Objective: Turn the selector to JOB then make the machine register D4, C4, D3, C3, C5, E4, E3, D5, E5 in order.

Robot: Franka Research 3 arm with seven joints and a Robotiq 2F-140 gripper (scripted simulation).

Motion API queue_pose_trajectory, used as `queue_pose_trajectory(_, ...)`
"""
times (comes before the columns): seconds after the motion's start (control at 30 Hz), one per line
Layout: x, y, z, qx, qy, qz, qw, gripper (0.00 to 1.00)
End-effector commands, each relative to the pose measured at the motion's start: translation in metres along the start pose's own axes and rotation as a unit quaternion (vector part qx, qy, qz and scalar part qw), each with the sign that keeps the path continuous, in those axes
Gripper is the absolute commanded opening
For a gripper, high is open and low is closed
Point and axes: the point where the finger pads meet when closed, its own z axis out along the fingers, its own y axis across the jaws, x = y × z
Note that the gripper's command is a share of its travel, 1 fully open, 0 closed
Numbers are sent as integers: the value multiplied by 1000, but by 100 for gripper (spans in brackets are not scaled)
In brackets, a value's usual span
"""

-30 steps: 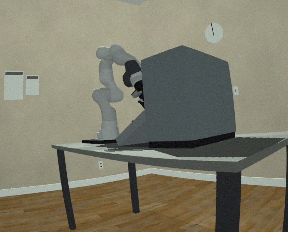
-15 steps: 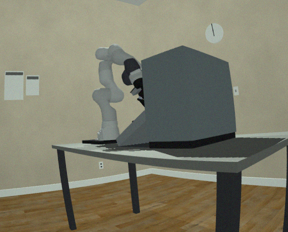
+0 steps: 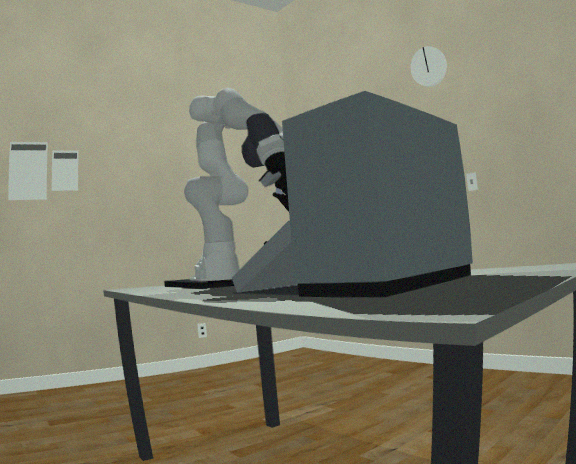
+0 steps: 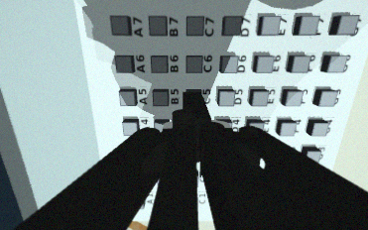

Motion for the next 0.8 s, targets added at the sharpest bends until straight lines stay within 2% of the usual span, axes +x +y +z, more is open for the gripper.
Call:
queue_pose_trajectory(0.0, -1, 3, 0, -4, -1, 4, 1000, 10)
queue_pose_trajectory(0.3, -1, -8, 0, -4, -1, 4, 1000, 10)
queue_pose_trajectory(0.5, -1, -29, 0, -4, -1, 4, 1000, 10)
queue_pose_trajectory(0.77, -1, -31, 2, -4, -1, 4, 1000, 10)
